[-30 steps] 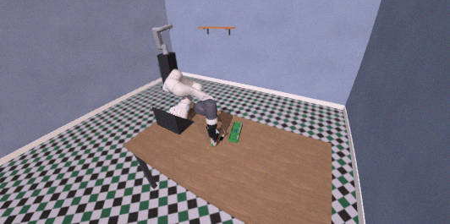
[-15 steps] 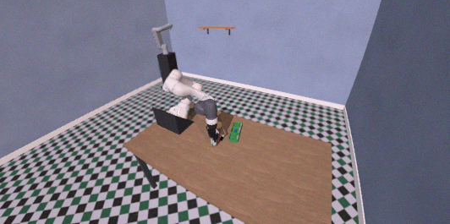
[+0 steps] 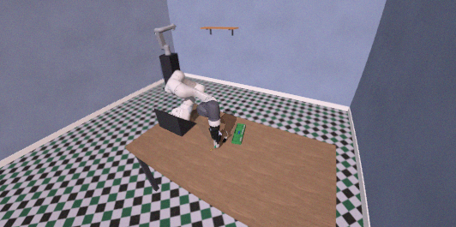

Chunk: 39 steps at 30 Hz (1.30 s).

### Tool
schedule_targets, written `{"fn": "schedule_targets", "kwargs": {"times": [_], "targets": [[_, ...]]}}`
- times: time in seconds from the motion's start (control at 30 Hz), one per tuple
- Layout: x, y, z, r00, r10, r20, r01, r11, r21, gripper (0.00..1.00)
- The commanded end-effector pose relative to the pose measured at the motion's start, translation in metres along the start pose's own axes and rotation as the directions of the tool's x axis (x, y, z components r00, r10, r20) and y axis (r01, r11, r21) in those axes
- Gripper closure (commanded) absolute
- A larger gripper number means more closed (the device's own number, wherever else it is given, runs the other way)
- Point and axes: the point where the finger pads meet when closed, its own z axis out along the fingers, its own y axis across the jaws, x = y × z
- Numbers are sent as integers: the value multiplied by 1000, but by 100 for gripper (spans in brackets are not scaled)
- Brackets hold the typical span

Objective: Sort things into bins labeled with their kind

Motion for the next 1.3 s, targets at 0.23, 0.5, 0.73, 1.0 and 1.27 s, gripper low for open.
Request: {"fn": "schedule_targets", "kwargs": {"times": [0.23, 0.5, 0.73, 1.0, 1.27], "targets": [[24, 1, -2, 1000, -2, -3, 2, 1000, -1, 95], [60, 2, -2, 1000, -2, -3, 2, 1000, -1, 95], [102, 4, -2, 1000, -2, -3, 2, 1000, -1, 95], [138, 5, -2, 1000, -2, -3, 2, 1000, -1, 95], [186, 6, -3, 1000, -2, -3, 2, 1000, -1, 95]]}}
